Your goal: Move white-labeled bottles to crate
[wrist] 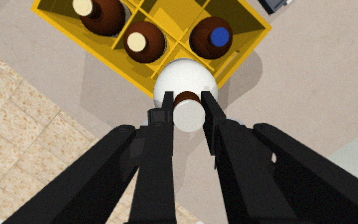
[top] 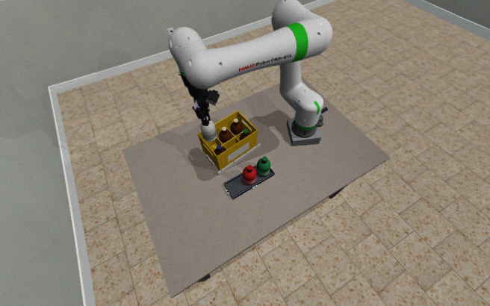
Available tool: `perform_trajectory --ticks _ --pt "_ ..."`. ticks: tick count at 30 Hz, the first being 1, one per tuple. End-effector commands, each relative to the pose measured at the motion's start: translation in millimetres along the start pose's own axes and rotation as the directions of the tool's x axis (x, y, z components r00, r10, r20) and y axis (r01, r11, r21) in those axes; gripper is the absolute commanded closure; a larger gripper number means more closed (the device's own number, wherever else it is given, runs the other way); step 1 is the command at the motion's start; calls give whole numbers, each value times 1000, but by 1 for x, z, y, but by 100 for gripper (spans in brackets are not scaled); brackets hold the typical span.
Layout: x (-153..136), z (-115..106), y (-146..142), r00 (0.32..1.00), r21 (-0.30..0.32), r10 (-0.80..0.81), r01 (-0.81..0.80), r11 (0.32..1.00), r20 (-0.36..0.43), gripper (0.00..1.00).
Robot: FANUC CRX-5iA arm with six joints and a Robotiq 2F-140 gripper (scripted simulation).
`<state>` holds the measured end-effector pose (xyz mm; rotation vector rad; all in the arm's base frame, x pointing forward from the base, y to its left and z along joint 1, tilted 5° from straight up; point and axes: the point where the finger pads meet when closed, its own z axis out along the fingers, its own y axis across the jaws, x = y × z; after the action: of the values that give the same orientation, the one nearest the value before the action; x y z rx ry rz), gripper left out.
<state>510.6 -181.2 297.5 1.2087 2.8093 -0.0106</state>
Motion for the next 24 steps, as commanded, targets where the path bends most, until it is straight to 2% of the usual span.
perform_trajectory --ticks 1,24 --pt "0 1 0 1000 -1 0 0 1000 2 90" --pt "0 22 0 1000 -1 0 0 1000 2 90"
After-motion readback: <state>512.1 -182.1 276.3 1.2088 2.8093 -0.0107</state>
